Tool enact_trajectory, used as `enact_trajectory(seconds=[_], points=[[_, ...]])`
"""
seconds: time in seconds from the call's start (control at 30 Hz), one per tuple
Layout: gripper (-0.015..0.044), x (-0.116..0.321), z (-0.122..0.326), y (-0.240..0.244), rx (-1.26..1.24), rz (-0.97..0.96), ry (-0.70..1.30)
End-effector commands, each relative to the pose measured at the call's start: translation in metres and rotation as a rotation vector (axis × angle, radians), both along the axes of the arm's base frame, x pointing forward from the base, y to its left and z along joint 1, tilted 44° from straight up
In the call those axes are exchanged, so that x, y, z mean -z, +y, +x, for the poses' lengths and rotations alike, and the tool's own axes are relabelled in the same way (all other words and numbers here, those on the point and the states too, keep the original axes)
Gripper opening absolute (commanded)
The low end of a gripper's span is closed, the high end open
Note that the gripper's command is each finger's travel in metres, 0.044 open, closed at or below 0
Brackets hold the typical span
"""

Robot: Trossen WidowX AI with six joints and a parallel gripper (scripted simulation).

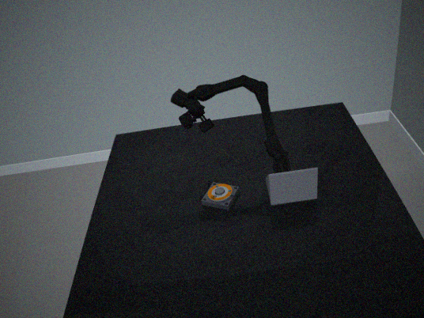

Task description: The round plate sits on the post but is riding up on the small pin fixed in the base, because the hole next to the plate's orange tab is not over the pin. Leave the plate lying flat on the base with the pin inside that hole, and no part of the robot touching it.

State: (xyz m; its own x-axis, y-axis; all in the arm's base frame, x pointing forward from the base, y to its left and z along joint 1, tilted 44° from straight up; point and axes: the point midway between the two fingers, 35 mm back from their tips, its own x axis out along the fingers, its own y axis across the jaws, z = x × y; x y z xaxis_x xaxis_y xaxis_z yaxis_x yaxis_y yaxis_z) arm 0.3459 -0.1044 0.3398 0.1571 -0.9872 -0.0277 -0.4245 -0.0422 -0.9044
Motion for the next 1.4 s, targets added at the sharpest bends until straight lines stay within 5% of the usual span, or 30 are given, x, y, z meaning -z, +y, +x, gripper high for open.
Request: enact_trajectory(seconds=[0.0,0.2,0.47,0.9,1.37], points=[[0.0374,0.003,0.002,0.002,-0.009,0.008,-0.005],[0.0216,0.091,0.040,0.056,-0.176,0.255,-0.124],[0.0006,0.197,0.038,0.123,-0.170,0.577,-0.213],[0.0000,0.318,-0.035,0.195,0.157,0.837,-0.300],[0.0000,0.338,-0.033,0.181,0.168,0.839,-0.303]])
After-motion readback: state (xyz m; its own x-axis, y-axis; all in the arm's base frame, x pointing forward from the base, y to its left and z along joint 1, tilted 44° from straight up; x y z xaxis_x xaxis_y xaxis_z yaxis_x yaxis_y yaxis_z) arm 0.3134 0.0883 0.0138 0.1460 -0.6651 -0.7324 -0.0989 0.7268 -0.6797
